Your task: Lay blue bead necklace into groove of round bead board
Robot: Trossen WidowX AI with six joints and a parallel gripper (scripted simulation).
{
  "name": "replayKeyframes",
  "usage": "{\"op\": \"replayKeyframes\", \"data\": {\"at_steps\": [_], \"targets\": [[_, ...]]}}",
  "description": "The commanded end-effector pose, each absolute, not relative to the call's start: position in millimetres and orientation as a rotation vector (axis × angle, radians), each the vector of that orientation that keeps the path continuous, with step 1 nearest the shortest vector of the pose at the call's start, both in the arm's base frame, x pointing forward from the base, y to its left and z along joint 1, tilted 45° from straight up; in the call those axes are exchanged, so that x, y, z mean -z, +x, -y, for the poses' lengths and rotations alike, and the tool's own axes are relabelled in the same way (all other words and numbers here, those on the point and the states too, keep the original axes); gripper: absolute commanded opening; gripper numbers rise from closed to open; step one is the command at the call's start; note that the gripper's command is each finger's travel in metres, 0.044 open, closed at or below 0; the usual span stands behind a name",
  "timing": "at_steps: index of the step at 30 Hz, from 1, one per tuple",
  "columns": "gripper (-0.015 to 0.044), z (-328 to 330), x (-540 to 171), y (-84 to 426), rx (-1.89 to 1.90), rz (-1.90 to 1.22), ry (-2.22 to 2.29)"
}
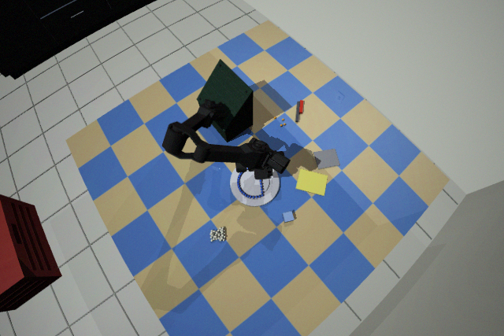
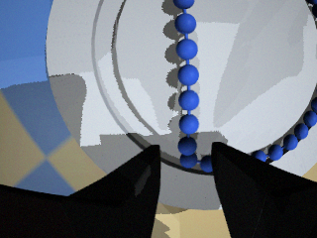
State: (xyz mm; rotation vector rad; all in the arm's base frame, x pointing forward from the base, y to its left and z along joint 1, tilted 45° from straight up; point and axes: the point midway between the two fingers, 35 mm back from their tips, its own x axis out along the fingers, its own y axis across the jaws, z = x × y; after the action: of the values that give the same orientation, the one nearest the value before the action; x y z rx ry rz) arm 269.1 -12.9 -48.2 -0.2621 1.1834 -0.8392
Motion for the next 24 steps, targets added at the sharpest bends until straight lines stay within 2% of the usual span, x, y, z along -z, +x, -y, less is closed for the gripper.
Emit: {"op": "replayKeyframes", "data": {"at_steps": [1, 7, 12, 24], "targets": [[0.0120, 17.1, 52.0, 268.7, 0.837, -1.185, -0.272], [0.0120, 22.5, 56.9, 269.0, 0.838, -1.185, -0.273], [0.0000, 21.0, 55.4, 269.4, 0.842, -1.185, -0.264], [0.0000, 21.0, 55.4, 269.4, 0.842, -1.185, -0.264]]}}
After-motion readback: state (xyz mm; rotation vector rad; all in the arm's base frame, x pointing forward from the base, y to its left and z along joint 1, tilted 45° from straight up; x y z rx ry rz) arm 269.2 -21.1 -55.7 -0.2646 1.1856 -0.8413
